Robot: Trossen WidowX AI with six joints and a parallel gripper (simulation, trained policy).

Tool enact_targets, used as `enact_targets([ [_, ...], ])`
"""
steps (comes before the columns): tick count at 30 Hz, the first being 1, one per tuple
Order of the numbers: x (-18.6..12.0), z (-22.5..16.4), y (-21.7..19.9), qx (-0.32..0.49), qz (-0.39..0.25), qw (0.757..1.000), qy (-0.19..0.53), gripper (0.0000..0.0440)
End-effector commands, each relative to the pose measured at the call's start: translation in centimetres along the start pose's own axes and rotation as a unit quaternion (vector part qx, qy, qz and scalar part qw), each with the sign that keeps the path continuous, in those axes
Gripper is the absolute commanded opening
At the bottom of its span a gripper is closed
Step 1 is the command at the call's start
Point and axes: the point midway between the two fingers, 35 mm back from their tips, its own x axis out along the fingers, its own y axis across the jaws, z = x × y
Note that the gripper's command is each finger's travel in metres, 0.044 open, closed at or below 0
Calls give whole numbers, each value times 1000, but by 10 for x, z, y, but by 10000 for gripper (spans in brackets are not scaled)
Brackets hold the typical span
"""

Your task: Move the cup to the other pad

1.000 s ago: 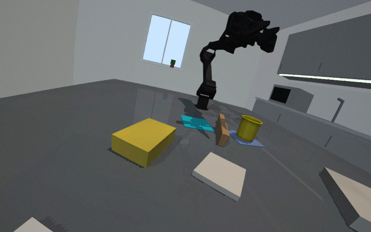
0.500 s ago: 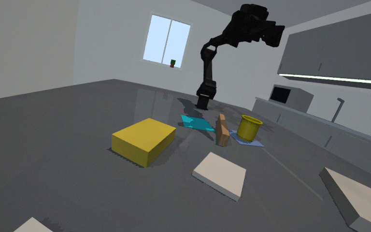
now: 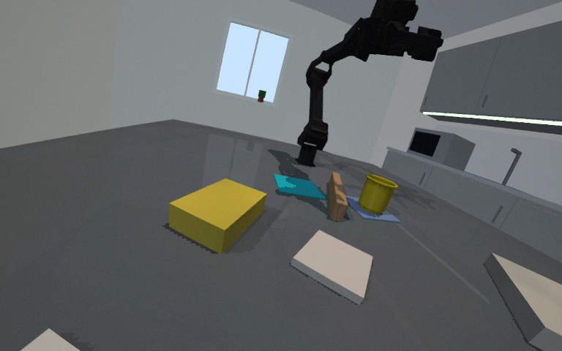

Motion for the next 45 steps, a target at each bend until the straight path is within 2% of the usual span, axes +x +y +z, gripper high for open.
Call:
enact_targets([
  [1, 5, -1, 2, 27, -6, 999, 24, 156],
  [22, 22, -10, 17, 168, -48, 974, 142, 177],
  [33, 31, -23, 21, 237, -90, 945, 205, 179],
  [45, 38, -45, 19, 295, -152, 904, 270, 170],
])
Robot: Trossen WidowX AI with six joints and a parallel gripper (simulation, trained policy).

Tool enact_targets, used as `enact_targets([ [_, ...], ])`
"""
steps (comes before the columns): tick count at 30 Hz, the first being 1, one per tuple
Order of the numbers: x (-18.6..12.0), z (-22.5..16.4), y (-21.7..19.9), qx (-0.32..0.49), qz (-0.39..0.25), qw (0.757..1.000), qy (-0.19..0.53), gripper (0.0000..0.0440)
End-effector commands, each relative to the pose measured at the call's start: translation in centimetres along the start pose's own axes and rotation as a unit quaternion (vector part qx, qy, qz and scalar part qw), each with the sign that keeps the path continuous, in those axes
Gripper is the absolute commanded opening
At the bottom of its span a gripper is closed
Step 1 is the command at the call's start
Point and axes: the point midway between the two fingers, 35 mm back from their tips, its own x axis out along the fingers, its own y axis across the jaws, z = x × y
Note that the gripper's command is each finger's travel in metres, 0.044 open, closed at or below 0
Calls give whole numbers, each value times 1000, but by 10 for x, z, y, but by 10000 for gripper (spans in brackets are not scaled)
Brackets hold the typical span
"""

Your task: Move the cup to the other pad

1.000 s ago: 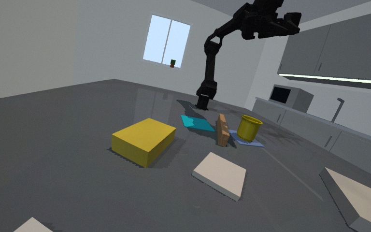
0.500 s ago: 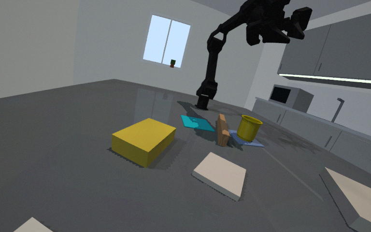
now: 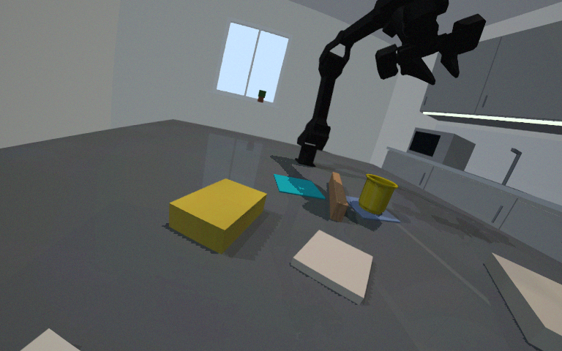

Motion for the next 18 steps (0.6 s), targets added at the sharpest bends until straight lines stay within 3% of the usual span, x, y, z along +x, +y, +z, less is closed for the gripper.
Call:
enact_targets([
  [1, 7, -6, -4, 25, -25, 999, 23, 169],
  [18, 33, -27, -32, 90, -144, 981, 89, 139],
])
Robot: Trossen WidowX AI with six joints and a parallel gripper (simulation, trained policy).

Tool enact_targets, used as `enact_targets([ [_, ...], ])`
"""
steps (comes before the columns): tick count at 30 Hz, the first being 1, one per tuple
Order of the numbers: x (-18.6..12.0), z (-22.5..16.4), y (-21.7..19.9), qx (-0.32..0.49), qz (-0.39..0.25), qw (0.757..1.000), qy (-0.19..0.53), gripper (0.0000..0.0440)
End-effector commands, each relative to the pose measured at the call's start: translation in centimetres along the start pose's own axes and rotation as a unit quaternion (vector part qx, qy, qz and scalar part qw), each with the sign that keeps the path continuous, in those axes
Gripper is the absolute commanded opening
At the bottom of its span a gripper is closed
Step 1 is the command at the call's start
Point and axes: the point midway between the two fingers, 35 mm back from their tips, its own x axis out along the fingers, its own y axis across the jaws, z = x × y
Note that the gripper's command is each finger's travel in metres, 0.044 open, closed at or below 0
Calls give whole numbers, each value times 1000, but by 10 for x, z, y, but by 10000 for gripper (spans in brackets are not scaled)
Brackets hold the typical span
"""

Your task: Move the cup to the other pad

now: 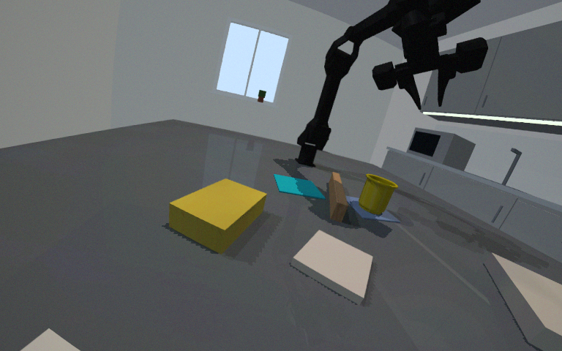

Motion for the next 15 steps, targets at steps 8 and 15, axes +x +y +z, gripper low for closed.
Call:
enact_targets([
  [8, 26, -8, -23, 26, -92, 995, 34, 145],
  [15, 41, -14, -41, 33, -151, 987, 53, 153],
])
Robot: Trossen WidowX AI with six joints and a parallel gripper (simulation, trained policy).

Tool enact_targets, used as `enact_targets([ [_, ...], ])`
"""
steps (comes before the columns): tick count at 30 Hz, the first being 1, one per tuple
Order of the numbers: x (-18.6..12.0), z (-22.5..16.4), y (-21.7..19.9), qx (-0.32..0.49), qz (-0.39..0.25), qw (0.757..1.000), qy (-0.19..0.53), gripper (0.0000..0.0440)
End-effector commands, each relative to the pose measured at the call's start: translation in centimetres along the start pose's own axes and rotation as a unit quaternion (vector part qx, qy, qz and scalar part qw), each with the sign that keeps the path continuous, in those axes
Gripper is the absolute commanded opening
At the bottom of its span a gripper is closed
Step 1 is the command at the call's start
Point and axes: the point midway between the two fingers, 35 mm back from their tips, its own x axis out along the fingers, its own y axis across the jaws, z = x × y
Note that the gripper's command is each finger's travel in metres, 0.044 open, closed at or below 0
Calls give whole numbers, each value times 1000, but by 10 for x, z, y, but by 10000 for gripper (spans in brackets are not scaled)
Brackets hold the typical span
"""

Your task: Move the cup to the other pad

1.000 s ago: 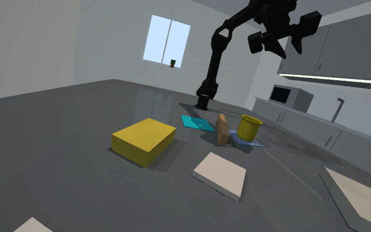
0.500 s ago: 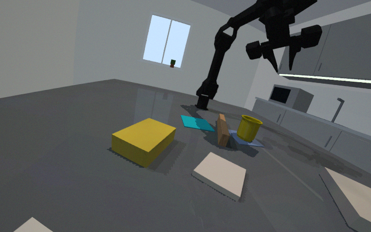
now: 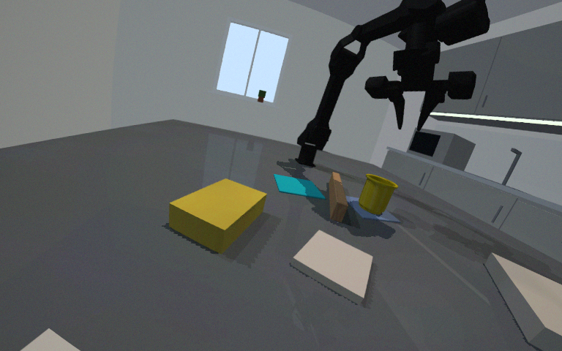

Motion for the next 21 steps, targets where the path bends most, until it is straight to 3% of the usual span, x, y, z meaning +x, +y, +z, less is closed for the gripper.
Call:
enact_targets([
  [1, 13, -1, -9, 7, -40, 999, 10, 154],
  [21, 64, -10, -41, 39, -163, 985, 31, 176],
])
